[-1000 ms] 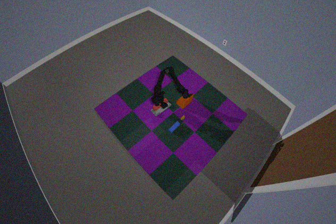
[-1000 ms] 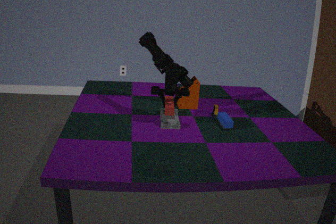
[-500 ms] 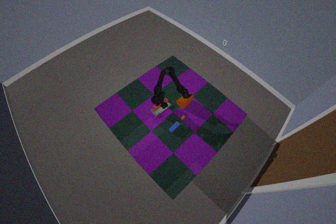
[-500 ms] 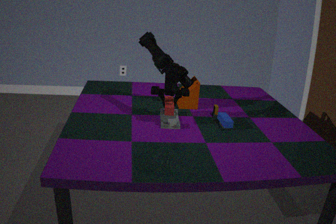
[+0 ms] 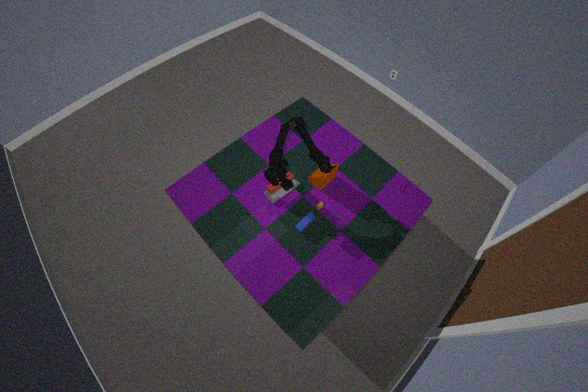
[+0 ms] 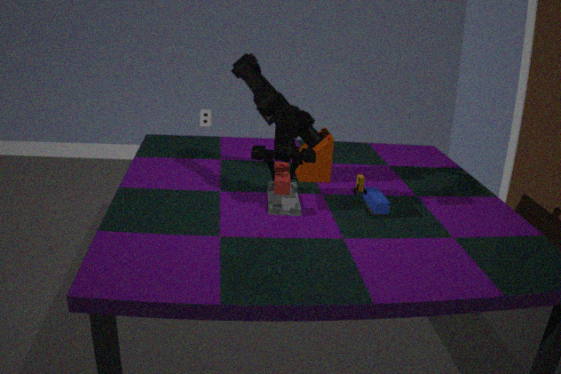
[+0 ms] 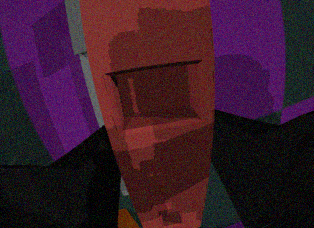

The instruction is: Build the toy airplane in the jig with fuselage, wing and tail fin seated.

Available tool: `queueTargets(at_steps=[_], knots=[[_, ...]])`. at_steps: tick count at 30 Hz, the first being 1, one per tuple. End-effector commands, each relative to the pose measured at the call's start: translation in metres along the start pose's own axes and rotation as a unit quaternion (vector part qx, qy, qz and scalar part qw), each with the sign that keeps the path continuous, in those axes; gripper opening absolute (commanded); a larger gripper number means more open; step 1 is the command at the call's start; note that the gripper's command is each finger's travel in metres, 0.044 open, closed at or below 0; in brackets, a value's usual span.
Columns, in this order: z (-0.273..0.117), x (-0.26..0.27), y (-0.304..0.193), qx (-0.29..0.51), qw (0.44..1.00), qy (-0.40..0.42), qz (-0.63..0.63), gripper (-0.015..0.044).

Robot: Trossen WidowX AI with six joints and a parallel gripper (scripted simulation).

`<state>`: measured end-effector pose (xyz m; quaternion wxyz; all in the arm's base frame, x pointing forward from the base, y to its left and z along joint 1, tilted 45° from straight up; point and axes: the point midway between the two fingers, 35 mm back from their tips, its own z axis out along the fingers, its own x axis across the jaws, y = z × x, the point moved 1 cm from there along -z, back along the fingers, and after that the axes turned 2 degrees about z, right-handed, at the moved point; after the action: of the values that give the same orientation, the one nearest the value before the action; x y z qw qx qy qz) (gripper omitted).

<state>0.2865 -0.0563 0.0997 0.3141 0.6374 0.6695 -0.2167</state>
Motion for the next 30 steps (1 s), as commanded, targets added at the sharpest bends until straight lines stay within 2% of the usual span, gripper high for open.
queueTargets(at_steps=[1,25,30], knots=[[0.007,0.001,-0.001,0.001,1.0,-0.002,-0.005,0.0195],[0.035,-0.001,-0.002,0.001,1.0,-0.003,-0.005,0.0195],[0.034,-0.002,-0.001,0.001,1.0,-0.004,0.0,0.0161]])
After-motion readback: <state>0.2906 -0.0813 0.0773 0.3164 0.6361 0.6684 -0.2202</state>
